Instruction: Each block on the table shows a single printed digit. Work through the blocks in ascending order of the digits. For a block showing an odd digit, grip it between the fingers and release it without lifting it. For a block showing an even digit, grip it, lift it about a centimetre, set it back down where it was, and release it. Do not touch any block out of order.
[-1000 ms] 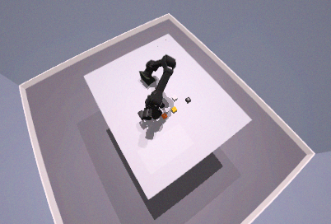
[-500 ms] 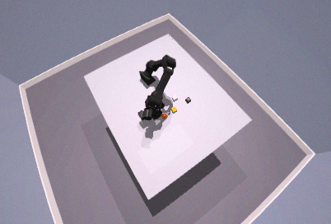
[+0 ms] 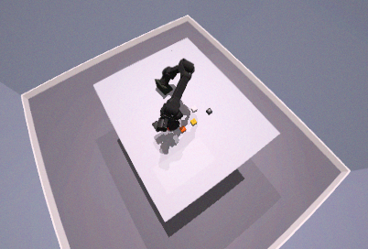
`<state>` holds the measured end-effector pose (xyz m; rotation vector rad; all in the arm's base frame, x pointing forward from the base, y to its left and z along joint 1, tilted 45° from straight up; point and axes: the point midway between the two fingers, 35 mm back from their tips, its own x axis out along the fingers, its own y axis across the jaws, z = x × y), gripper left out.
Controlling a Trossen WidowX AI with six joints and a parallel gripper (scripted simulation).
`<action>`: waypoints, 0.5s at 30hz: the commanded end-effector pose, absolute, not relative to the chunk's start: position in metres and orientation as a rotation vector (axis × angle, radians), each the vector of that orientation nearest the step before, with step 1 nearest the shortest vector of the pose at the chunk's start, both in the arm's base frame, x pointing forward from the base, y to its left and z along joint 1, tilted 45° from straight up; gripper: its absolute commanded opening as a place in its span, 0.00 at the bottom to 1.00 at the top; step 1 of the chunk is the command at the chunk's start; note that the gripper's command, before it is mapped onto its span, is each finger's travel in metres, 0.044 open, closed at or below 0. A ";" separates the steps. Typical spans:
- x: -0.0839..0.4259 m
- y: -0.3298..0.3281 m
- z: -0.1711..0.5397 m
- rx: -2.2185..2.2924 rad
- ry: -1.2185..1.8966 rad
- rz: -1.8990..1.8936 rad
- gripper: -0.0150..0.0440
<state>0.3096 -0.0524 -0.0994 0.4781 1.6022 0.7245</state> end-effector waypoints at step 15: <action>0.323 -0.109 -0.038 0.469 1.613 0.728 0.46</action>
